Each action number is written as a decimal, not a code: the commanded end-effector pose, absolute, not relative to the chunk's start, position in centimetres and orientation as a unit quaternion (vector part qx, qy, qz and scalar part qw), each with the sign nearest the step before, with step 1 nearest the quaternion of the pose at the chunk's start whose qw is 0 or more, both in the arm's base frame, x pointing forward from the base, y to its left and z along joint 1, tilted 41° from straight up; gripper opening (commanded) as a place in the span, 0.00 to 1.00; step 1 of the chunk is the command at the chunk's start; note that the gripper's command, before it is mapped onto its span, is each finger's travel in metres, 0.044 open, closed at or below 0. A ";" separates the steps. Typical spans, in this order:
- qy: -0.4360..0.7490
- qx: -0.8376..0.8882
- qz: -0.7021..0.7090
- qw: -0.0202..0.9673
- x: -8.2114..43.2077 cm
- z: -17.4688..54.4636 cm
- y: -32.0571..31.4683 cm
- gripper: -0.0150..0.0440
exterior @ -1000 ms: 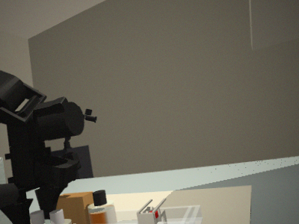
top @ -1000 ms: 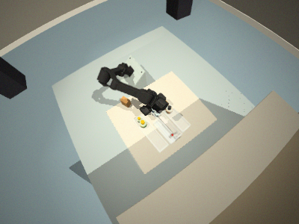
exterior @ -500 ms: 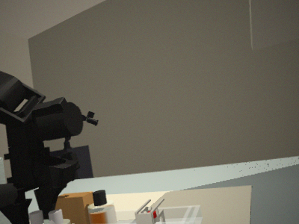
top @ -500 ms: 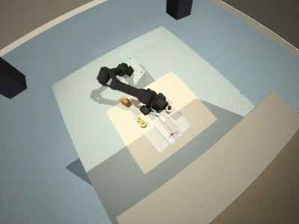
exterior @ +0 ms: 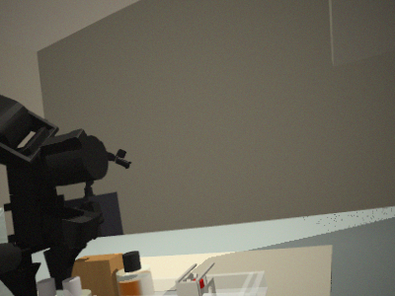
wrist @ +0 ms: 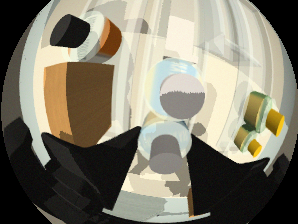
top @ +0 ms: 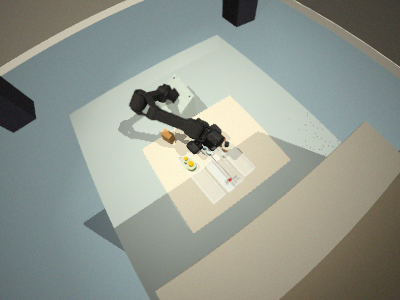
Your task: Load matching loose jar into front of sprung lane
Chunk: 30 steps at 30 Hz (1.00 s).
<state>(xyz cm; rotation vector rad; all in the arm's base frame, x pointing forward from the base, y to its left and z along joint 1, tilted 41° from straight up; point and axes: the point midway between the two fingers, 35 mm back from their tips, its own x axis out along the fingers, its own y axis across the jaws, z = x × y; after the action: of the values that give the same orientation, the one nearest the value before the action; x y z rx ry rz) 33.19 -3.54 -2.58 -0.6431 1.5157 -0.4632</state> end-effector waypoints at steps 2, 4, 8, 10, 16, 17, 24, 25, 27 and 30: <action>0.665 -0.285 -0.207 0.659 33.3 -2.5 -3.6 0.25; 0.665 -0.285 -0.207 0.659 33.2 -2.5 -3.6 0.25; 0.665 -0.285 -0.207 0.659 33.0 -2.6 -3.6 0.25; 0.665 -0.285 -0.207 0.659 33.0 -2.6 -3.6 0.25; 0.665 -0.285 -0.207 0.659 33.0 -2.6 -3.6 0.25; 0.665 -0.285 -0.207 0.659 33.0 -2.6 -3.6 0.25; 0.665 -0.285 -0.207 0.659 33.0 -2.6 -3.6 0.48; 0.665 -0.285 -0.207 0.659 33.0 -2.6 -3.6 0.52; 0.665 -0.285 -0.207 0.659 33.0 -2.6 -3.6 0.61; 0.665 -0.285 -0.207 0.659 33.0 -2.6 -3.6 0.74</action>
<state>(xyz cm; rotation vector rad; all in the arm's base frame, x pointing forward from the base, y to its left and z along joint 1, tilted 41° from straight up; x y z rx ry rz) 33.01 -3.56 -2.61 -0.6462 1.5064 -0.4659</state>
